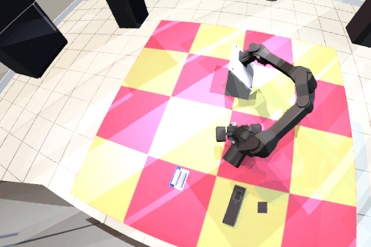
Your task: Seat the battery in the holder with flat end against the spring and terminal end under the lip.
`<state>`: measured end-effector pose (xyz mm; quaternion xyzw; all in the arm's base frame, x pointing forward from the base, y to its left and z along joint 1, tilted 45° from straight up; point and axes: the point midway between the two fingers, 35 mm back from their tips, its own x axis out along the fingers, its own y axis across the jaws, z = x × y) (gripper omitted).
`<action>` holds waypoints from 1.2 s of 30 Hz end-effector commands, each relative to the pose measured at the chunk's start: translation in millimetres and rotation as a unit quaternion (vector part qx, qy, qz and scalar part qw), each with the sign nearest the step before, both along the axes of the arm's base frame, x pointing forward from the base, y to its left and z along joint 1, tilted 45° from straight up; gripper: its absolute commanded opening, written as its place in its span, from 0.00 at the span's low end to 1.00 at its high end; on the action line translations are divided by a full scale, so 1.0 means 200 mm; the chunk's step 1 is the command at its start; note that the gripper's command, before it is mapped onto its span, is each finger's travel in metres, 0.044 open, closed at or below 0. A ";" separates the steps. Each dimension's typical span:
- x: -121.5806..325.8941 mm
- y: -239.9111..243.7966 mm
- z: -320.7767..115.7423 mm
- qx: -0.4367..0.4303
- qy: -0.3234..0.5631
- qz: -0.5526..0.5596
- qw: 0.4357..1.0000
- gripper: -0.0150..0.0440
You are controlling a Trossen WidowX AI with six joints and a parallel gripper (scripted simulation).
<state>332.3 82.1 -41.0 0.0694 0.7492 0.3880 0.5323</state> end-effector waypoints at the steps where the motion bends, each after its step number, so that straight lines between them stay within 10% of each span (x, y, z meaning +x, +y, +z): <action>1: 0.00 0.00 -0.02 -0.004 0.011 0.010 1.000 0.37; 36: 0.09 0.03 -0.01 -0.005 0.013 0.013 1.000 0.37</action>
